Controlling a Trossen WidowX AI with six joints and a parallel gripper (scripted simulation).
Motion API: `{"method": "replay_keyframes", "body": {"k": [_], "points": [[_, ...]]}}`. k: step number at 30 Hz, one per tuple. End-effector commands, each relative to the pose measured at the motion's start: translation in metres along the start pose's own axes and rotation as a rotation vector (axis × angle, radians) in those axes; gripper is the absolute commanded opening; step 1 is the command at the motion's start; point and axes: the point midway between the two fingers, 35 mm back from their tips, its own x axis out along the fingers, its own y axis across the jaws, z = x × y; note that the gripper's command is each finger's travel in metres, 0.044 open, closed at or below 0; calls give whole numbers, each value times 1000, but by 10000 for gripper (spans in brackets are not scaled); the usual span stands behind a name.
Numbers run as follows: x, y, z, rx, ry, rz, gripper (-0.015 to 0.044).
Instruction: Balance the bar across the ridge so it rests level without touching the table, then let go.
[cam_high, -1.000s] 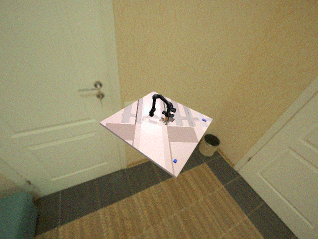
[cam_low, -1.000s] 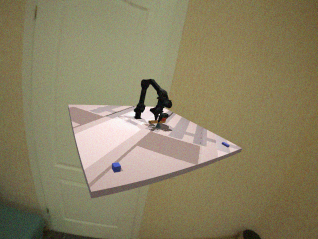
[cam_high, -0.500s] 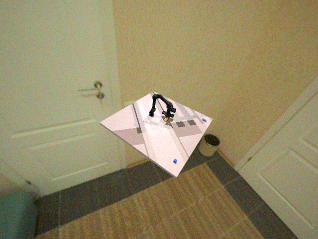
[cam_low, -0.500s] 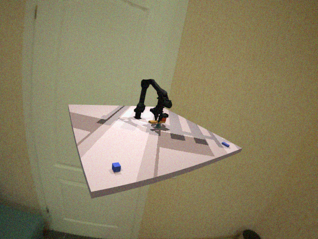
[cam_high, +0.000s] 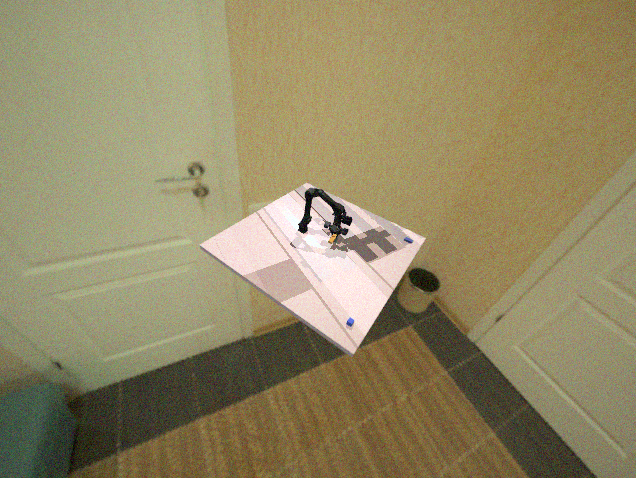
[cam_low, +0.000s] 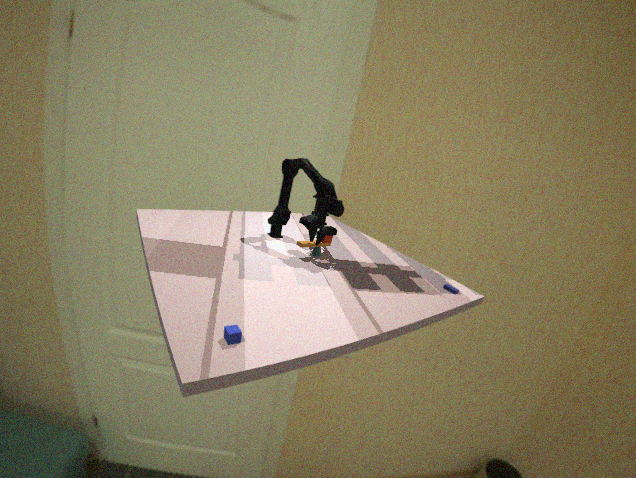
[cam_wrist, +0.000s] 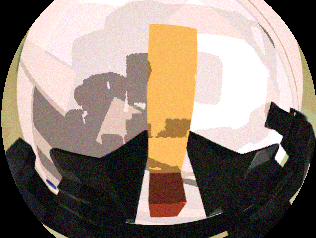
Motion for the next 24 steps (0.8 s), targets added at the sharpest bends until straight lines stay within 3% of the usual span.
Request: {"method": "replay_keyframes", "body": {"k": [1, 24], "points": [[1, 0, 0, -5, 1, 2, 0], [3, 0, 0, -5, 1, 2, 0]]}}
